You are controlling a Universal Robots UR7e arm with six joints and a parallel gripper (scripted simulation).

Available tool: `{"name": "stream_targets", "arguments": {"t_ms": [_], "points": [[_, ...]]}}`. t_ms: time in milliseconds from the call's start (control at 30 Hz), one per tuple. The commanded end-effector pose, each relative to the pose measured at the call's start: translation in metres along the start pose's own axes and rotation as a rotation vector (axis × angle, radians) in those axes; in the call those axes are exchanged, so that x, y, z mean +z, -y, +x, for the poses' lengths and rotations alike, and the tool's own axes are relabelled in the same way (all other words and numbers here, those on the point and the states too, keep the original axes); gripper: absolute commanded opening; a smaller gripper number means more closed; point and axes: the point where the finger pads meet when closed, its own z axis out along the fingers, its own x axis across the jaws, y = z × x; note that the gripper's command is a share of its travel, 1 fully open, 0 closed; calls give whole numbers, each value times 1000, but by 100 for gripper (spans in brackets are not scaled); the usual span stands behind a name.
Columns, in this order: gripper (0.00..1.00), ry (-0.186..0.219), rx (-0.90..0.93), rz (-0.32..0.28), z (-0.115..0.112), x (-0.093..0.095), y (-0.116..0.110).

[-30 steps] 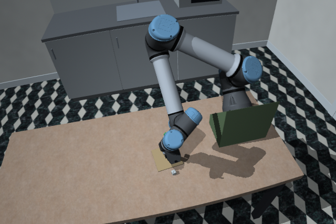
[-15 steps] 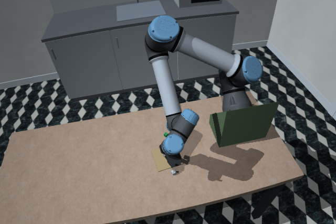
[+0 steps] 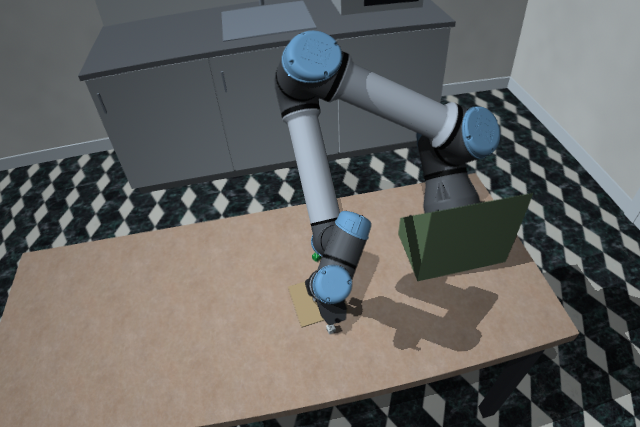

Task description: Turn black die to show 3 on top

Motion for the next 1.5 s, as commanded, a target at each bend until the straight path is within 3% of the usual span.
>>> {"name": "stream_targets", "arguments": {"t_ms": [0, 1467], "points": [[70, 9, 2, -23, 0, 0, 2], [70, -15, 5, -137, -3, -1, -7]]}}
